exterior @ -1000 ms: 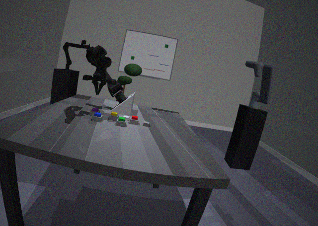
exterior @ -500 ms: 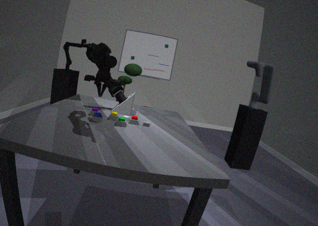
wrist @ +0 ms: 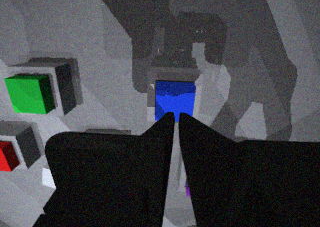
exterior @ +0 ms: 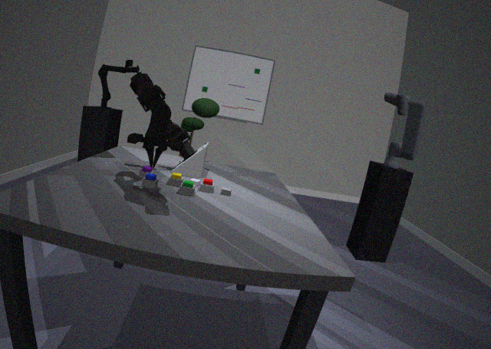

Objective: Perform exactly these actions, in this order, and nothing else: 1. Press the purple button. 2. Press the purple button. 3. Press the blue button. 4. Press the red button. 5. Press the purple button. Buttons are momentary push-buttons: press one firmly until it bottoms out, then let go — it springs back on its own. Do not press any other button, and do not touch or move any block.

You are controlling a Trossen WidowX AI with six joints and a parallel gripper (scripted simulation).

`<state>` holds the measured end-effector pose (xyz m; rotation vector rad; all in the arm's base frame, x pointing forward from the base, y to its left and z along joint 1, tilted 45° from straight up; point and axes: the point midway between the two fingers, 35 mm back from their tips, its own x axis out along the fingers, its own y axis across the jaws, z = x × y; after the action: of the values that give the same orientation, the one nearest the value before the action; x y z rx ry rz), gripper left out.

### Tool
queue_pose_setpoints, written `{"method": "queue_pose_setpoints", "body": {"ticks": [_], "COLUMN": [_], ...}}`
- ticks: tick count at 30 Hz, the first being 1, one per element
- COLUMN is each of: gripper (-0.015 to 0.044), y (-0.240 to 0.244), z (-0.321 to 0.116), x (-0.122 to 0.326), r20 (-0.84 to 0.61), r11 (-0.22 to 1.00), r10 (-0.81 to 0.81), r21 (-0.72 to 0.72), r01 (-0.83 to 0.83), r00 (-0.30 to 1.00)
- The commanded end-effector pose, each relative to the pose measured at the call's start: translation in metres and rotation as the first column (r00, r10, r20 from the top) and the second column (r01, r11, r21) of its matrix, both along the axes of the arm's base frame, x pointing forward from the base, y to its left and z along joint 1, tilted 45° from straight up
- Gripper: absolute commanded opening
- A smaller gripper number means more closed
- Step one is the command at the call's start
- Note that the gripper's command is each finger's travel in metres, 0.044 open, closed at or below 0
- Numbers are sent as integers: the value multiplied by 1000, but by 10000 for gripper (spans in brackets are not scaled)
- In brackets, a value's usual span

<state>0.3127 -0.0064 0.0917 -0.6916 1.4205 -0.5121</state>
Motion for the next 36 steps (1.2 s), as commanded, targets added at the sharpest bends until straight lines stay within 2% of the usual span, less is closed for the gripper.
{"method": "queue_pose_setpoints", "body": {"ticks": [1,18,36], "gripper": [20,20,20], "y": [-4,-24,-25], "z": [-4,-23,-24], "x": [0,2,3], "r20": [1,1,1], "r11": [1000,1000,1000], "r10": [6,6,6], "r21": [-5,-6,-7], "r01": [-6,-6,-6], "r00": [1000,1000,1000]}}
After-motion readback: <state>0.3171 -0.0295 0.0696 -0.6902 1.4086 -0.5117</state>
